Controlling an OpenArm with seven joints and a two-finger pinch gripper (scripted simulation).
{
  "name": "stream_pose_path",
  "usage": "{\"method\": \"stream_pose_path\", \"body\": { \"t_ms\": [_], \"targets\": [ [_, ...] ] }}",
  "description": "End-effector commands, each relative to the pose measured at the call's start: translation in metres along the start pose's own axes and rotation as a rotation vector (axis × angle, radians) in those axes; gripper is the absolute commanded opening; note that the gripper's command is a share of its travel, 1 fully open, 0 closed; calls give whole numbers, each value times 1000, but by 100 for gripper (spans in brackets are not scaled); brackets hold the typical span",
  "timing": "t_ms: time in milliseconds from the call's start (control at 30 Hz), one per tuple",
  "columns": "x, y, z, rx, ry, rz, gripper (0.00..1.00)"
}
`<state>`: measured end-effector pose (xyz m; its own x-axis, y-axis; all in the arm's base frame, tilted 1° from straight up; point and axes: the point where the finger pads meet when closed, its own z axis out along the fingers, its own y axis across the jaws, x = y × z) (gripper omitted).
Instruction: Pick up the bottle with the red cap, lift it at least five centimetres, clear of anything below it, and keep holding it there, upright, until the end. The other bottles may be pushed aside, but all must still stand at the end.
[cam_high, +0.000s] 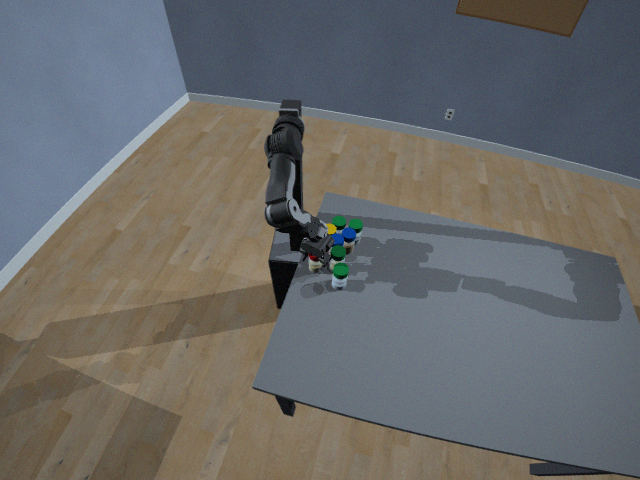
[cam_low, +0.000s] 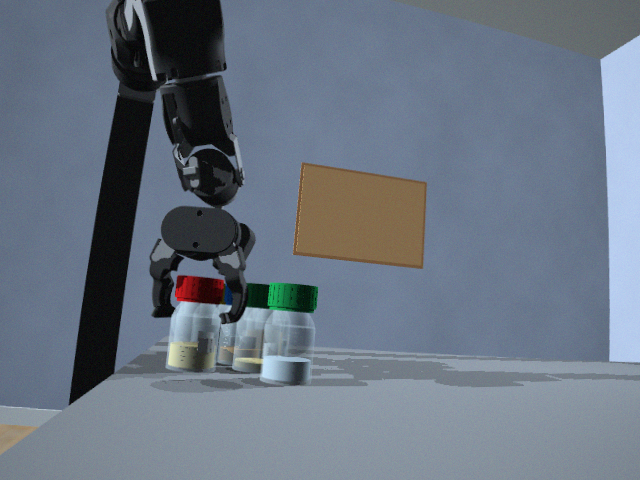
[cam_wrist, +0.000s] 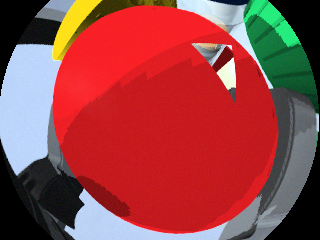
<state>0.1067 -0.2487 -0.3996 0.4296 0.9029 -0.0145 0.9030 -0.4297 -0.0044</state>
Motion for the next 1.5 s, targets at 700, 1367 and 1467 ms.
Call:
{"method": "stream_pose_path", "body": {
  "t_ms": [700, 1367, 1467],
  "targets": [
    [8, 1, -16, -6, 4, 1, 45],
    [9, 0, -31, -4, 3, 1, 45],
    [9, 0, -32, -3, 3, 1, 45]
  ]
}}
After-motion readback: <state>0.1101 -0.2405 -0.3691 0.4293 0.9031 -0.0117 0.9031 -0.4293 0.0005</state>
